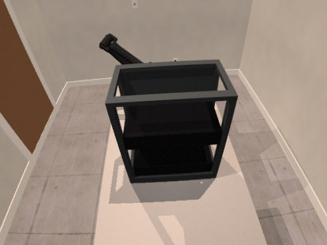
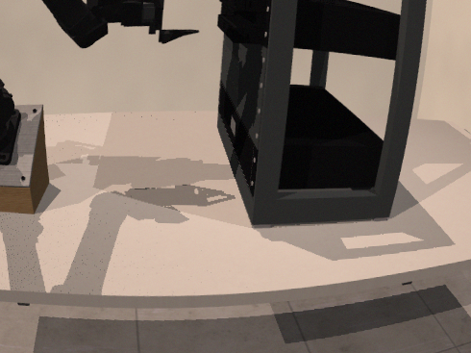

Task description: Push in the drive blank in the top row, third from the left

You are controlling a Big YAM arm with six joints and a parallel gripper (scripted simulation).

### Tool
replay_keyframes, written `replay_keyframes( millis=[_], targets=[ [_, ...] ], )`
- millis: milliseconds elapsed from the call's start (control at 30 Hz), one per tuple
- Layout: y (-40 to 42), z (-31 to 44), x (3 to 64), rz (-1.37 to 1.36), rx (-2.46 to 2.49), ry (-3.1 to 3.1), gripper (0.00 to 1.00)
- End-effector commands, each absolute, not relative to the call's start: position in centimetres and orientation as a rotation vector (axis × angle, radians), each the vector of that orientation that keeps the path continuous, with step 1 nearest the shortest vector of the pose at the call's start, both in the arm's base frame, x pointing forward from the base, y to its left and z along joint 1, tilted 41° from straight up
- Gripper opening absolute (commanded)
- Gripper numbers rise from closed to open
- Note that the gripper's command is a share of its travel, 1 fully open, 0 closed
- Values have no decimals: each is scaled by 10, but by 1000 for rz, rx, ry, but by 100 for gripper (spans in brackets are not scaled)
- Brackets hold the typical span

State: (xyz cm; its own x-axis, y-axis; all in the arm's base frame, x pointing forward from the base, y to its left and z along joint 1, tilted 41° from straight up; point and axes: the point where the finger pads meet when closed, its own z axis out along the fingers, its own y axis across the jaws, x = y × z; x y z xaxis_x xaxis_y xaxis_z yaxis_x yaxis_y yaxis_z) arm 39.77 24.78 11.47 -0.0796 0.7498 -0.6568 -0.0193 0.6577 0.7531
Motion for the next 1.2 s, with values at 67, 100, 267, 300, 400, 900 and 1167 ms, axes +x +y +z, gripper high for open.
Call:
replay_keyframes(
  millis=[67, 100, 267, 300, 400, 900, 1167],
  targets=[
    [248, 122, 408, 709, 632, 1508, 100],
    [248, 122, 408, 709, 632, 1508, 100],
    [248, 122, 408, 709, 632, 1508, 100],
    [248, 122, 408, 709, 632, 1508, 100],
    [248, 122, 408, 709, 632, 1508, 0],
    [248, 122, 408, 709, 632, 1508, 0],
    [248, 122, 408, 709, 632, 1508, 0]
  ],
)
